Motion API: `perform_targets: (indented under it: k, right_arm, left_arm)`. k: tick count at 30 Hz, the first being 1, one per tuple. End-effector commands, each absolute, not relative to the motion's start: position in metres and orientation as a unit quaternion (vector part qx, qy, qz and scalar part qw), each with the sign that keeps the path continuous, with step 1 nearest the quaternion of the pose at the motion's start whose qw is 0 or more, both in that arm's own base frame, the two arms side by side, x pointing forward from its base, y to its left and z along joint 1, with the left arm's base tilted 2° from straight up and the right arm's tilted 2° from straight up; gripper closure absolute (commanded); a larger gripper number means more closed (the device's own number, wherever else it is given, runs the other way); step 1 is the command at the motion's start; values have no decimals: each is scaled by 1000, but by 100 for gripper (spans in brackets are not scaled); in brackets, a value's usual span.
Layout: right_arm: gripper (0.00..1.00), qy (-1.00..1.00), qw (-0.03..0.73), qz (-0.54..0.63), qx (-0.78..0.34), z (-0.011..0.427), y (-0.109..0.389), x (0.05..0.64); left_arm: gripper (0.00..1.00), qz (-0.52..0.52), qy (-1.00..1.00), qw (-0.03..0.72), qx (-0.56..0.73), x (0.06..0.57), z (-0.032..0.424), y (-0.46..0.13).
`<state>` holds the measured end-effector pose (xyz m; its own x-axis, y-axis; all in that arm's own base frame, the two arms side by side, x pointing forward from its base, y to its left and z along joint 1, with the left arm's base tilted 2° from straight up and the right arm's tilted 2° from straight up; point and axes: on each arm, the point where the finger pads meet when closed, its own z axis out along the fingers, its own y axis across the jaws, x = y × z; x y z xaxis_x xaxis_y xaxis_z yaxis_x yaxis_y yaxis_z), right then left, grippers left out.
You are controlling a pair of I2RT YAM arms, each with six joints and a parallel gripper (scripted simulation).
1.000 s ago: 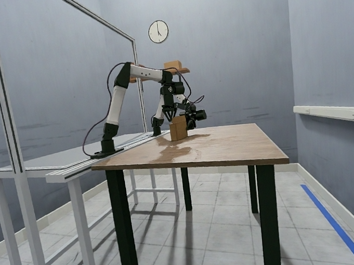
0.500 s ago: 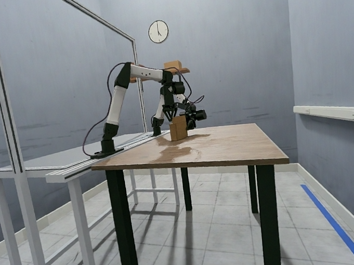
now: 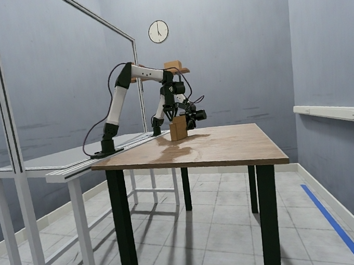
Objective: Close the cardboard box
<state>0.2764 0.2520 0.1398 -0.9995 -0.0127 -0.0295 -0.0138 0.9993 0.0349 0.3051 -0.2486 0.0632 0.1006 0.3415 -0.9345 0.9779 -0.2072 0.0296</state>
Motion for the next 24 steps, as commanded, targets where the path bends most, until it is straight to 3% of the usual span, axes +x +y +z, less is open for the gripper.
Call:
perform_targets:
  k: [1,24]
  right_arm:
    - [46,1000,12,13,-5,140,255,277]
    - [46,1000,17,23,-6,140,268,284]
  left_arm:
    - [55,-429,506,374,648,307,71,-251]
    - [55,-429,506,374,648,307,71,-251]
